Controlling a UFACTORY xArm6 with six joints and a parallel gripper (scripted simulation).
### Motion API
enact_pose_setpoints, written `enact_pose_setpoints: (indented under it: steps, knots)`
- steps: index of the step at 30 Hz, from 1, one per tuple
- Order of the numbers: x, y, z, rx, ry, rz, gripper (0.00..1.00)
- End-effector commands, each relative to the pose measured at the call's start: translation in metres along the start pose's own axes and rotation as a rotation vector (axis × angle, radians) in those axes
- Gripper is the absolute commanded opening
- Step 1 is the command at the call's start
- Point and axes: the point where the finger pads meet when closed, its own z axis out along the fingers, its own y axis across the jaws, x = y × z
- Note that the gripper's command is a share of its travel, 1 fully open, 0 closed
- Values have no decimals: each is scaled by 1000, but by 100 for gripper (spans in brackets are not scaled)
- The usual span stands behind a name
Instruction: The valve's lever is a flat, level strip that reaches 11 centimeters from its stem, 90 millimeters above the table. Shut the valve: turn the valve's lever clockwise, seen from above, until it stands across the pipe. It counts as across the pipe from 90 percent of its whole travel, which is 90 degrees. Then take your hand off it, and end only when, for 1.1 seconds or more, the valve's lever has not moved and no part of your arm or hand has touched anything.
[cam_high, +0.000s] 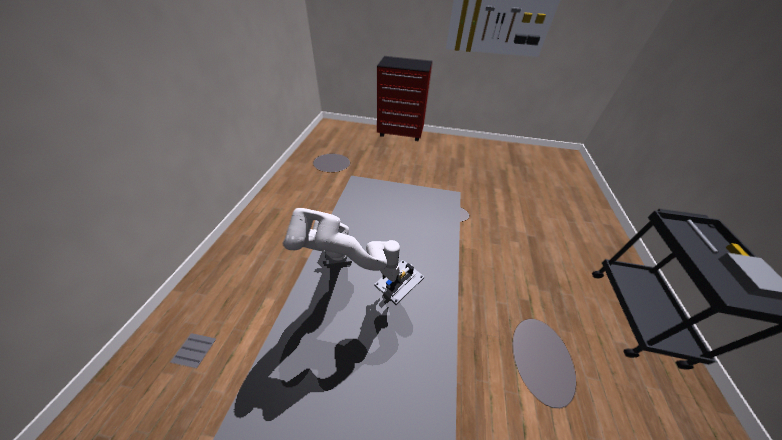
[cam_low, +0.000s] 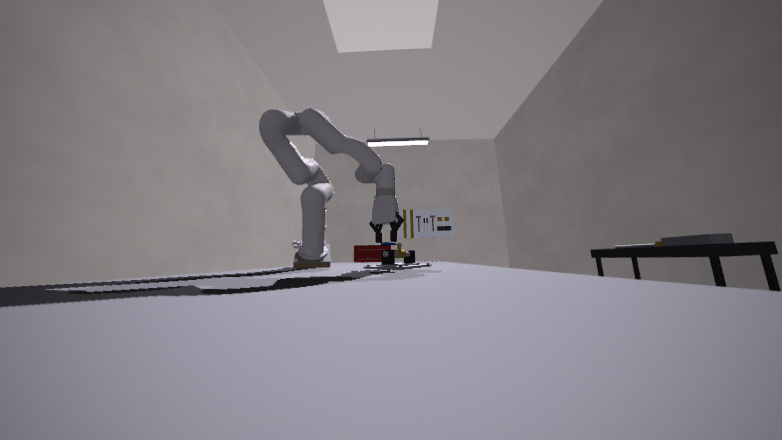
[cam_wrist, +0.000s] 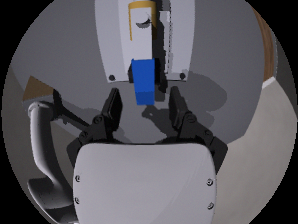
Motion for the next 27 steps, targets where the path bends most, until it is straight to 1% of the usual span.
enact_pose_setpoints:
  steps: [1,27]
  knots:
    - [0,1,2,-2,1,1,68]
    - [0,1,15,-2,1,1,68]
